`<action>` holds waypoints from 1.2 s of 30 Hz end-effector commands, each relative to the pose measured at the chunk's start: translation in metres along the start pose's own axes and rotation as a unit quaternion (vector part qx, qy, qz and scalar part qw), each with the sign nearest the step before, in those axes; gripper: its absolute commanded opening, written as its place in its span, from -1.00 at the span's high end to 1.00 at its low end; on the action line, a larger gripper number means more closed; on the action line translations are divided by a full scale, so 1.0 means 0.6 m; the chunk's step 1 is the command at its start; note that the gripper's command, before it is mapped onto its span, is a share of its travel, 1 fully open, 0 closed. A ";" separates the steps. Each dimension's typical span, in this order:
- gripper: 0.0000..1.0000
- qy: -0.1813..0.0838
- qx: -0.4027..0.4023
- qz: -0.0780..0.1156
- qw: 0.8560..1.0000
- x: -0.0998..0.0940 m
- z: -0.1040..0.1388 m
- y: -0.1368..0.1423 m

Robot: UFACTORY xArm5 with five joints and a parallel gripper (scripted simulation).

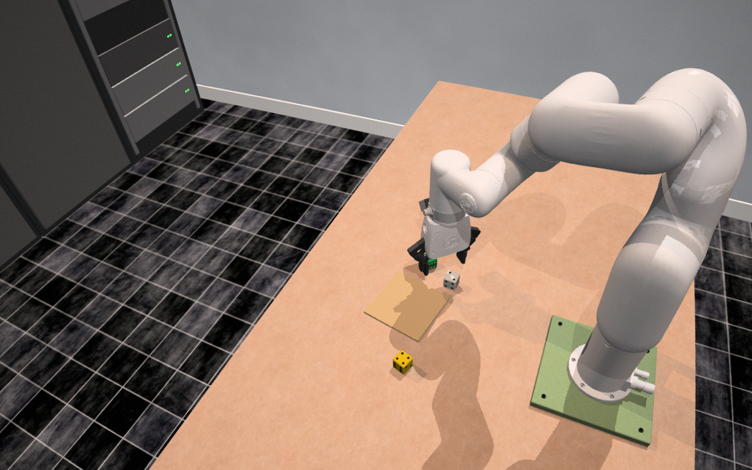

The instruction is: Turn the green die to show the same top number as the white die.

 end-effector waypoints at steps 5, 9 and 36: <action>-1.00 0.002 0.000 0.000 1.000 -0.002 0.052 -0.087; -1.00 0.002 0.000 0.000 1.000 -0.002 0.067 -0.111; -1.00 0.003 0.000 0.000 1.000 -0.002 0.193 -0.315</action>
Point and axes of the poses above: the point where the finger pads meet when closed, its own x axis out along the fingers, its own y axis across the jaws, z = x × y, the point moved 4 cm from there along -x, back along the fingers, and after that the axes turned 8 degrees about -x, right-handed, at the moved point
